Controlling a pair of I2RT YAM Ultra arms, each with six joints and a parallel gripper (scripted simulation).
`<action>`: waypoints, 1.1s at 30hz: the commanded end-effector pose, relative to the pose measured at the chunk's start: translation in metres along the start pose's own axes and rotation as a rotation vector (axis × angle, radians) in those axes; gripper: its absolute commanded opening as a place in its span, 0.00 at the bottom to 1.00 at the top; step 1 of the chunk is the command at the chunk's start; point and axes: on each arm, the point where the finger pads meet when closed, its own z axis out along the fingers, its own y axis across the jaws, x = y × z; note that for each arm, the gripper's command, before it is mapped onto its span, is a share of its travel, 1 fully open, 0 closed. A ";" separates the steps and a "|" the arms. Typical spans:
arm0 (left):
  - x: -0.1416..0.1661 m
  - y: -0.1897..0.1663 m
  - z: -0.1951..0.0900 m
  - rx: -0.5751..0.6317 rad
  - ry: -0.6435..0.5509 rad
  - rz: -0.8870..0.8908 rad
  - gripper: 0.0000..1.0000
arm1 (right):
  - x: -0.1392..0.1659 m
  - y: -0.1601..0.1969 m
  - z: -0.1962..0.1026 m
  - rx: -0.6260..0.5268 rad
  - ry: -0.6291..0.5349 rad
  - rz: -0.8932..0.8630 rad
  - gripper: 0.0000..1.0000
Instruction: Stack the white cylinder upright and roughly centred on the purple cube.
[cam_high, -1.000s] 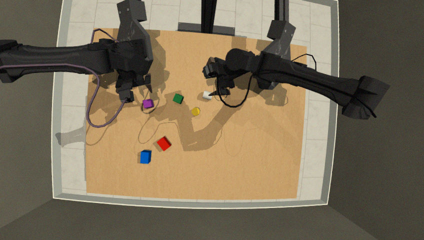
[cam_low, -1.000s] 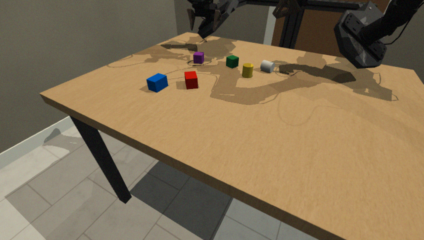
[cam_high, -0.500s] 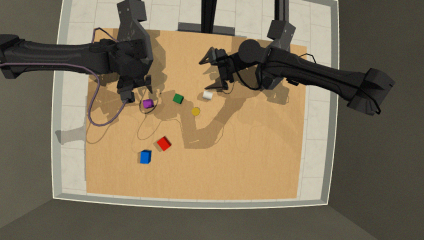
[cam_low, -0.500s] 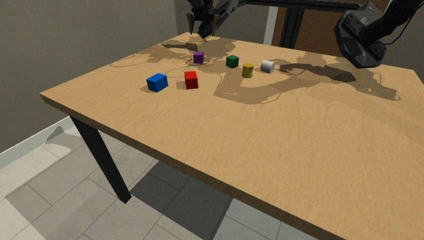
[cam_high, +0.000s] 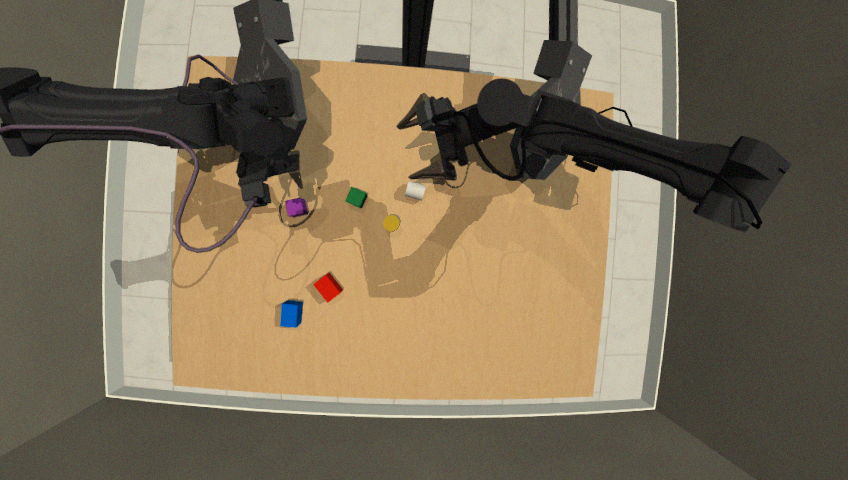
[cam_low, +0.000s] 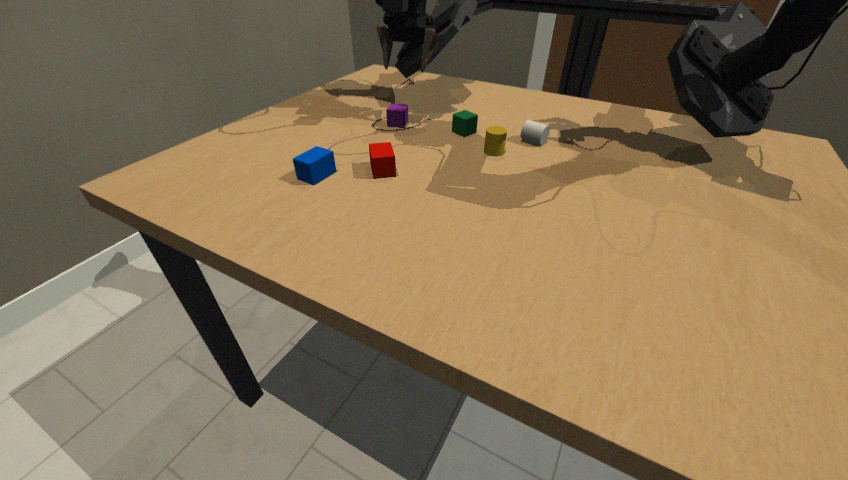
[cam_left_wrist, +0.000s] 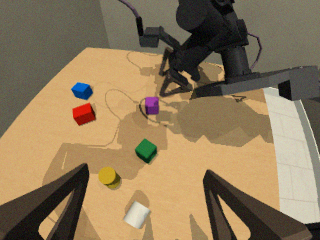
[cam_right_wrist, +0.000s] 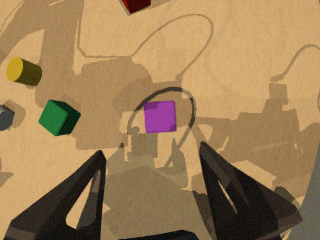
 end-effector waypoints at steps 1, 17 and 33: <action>-0.002 -0.004 -0.007 0.026 -0.009 -0.007 1.00 | -0.008 0.008 -0.001 -0.042 -0.012 0.021 0.66; 0.026 -0.038 -0.094 0.100 0.203 -0.057 1.00 | -0.067 0.101 0.007 -0.341 -0.057 -0.192 0.64; 0.054 -0.016 -0.183 0.024 0.281 -0.055 1.00 | -0.075 0.190 0.035 -0.538 -0.141 -0.485 0.64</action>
